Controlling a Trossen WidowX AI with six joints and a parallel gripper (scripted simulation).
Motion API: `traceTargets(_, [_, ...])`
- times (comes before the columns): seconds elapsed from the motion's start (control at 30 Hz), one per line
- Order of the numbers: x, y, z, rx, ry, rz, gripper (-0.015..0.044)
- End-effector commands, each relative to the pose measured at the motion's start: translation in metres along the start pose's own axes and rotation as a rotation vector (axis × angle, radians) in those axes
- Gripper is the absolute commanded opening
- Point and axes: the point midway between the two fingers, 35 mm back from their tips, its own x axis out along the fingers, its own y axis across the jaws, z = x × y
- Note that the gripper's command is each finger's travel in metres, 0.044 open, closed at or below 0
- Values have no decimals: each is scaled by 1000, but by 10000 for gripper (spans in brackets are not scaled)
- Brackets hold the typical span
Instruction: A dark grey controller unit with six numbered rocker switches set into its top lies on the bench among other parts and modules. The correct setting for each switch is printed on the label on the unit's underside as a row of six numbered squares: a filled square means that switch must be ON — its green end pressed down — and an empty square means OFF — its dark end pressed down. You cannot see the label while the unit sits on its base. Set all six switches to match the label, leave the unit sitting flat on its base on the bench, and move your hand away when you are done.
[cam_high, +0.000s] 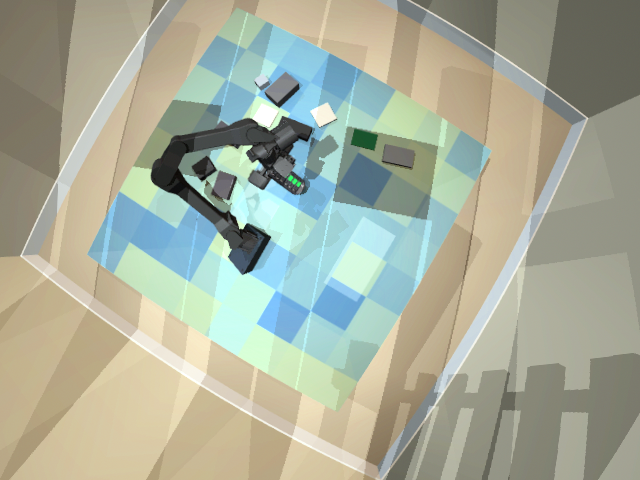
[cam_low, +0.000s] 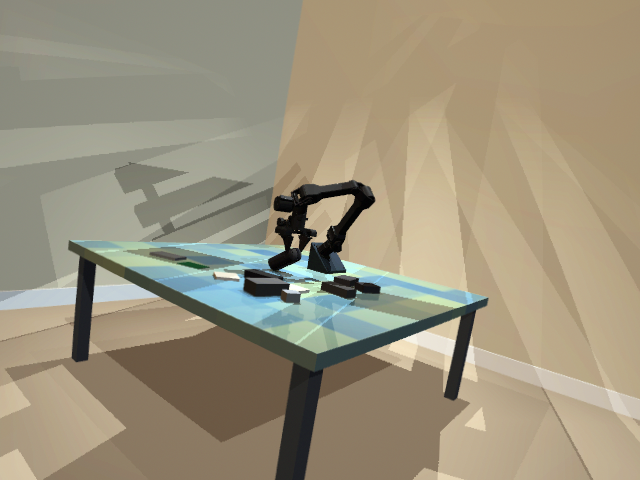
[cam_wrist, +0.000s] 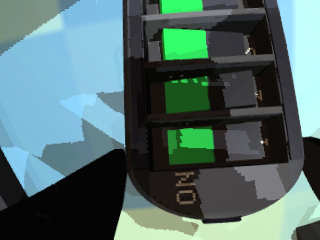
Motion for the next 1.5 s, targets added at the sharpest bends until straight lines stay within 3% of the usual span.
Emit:
traceTargets(0.0, [-2,0,6,0,3,-2,336])
traceTargets(1.47, [-21,0,38,0,95,-2,336])
